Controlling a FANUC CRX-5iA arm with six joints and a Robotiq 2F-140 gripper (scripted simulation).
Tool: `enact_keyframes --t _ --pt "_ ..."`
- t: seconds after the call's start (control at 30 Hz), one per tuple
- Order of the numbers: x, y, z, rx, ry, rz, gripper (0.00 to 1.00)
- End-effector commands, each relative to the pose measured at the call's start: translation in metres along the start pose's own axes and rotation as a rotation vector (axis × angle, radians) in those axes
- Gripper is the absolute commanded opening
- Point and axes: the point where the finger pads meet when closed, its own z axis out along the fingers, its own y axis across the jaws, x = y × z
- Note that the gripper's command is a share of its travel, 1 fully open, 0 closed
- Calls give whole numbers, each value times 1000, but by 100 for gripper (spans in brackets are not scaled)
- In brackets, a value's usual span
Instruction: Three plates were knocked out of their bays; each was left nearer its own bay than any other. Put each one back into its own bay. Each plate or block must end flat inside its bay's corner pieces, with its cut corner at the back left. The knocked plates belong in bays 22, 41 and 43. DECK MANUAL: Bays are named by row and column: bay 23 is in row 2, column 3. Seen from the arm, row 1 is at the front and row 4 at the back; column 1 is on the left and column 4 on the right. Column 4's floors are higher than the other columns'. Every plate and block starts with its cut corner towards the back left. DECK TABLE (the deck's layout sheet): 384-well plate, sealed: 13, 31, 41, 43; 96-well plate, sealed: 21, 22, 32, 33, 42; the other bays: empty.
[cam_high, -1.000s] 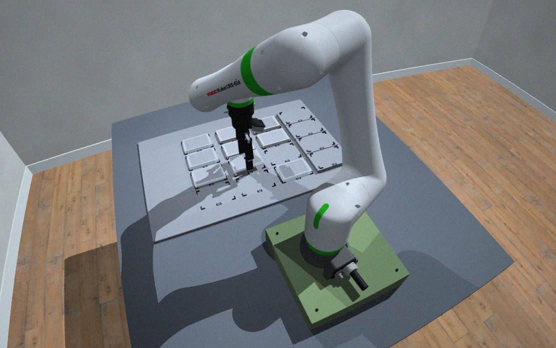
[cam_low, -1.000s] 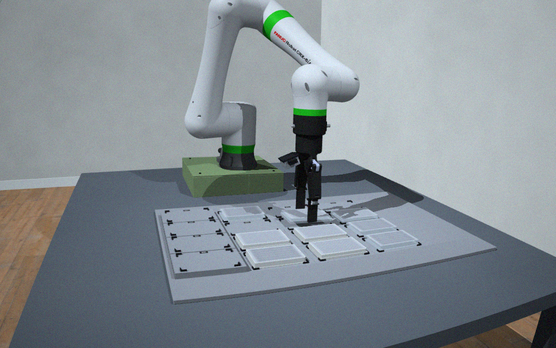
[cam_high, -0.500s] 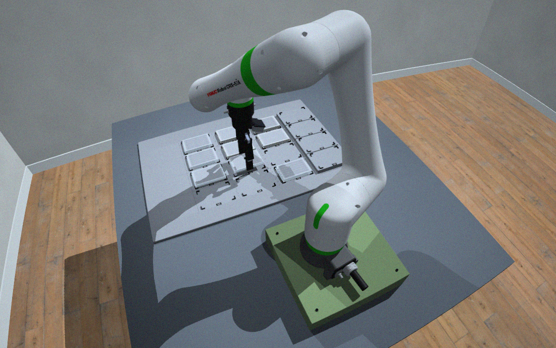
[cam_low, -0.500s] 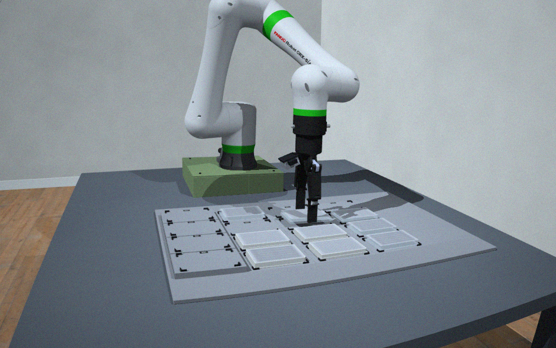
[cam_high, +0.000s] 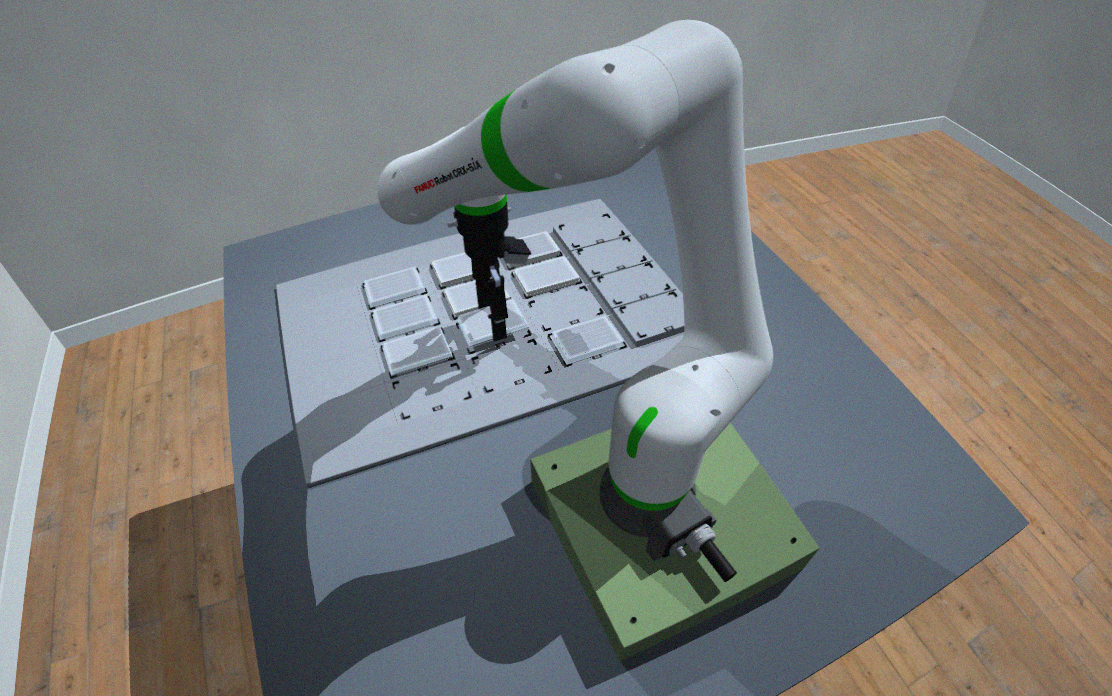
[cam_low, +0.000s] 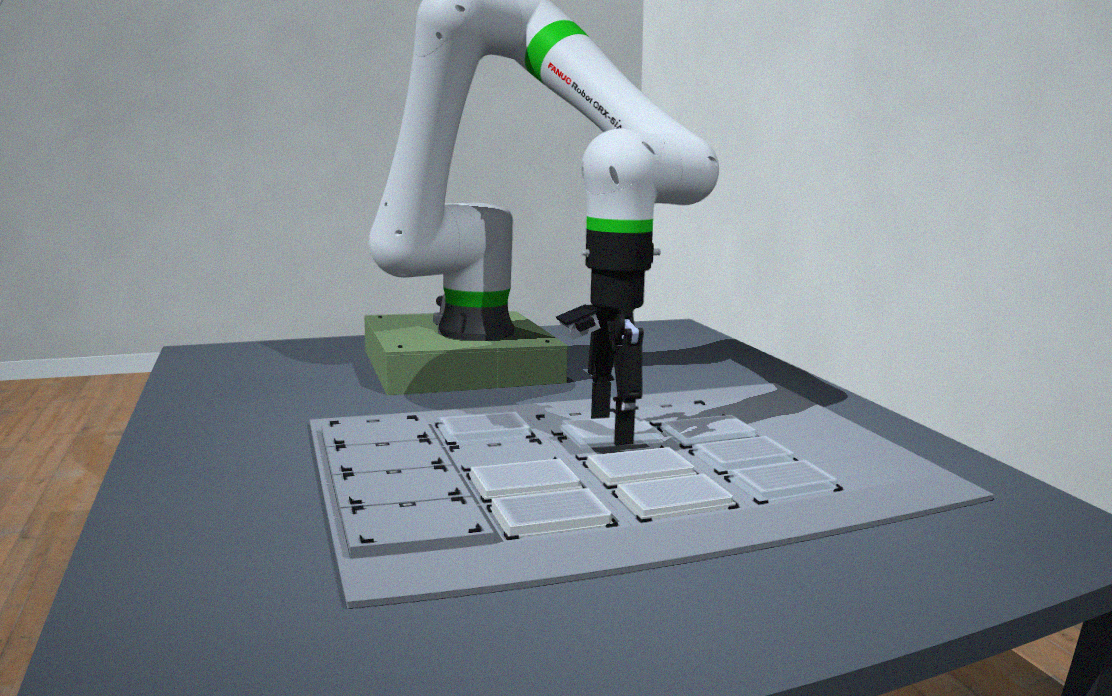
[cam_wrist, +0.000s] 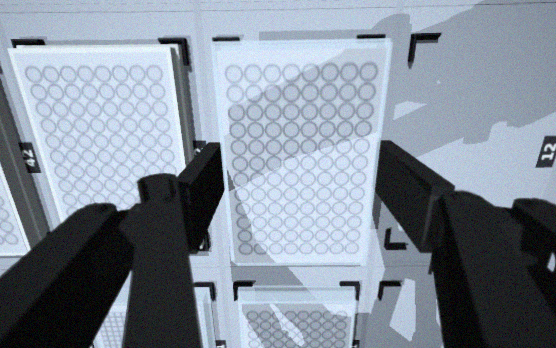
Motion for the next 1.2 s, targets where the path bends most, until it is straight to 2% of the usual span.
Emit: enact_keyframes --t 0.0,1.17 --pt "0 -1 -1 2 0 0 10" --pt "0 -1 5 2 0 0 10"
